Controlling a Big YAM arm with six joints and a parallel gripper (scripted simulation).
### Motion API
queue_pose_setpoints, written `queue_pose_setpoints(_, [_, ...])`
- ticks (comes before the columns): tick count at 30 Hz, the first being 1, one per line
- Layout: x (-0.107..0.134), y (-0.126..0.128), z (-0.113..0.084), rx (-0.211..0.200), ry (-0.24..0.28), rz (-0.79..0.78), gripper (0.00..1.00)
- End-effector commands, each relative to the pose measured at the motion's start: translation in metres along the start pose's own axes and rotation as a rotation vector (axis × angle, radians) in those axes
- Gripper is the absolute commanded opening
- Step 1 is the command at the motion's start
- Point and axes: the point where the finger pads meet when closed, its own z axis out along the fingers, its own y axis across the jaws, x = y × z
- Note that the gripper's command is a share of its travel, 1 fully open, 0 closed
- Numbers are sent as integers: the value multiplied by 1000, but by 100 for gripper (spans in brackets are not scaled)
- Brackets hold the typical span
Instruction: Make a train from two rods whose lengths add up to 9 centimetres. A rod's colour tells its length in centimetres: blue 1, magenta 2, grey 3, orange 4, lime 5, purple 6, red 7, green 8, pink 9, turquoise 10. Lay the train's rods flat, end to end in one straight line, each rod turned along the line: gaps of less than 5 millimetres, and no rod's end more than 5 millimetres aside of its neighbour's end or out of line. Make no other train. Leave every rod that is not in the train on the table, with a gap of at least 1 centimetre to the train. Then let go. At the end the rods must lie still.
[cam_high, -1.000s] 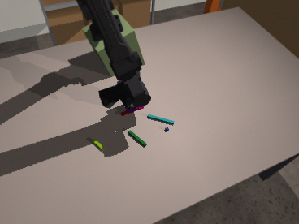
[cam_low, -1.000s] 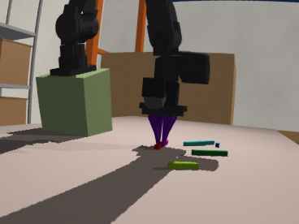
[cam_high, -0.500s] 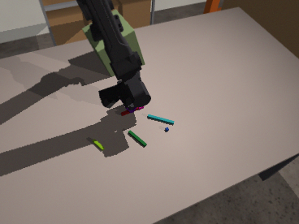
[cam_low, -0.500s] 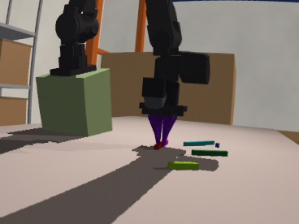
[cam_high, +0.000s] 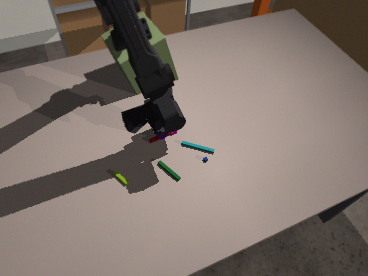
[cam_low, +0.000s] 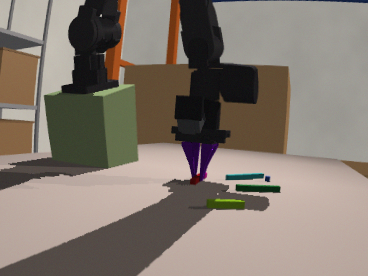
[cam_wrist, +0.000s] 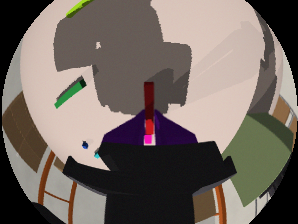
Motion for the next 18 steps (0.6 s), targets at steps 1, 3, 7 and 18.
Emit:
queue_pose_setpoints(1, [-8, 21, -6, -51, -7, 12, 12])
queue_pose_setpoints(3, [-8, 21, -6, -51, -7, 12, 16])
queue_pose_setpoints(7, [-8, 21, -6, -51, -7, 12, 20])
queue_pose_setpoints(18, [-8, 21, -6, -51, -7, 12, 23])
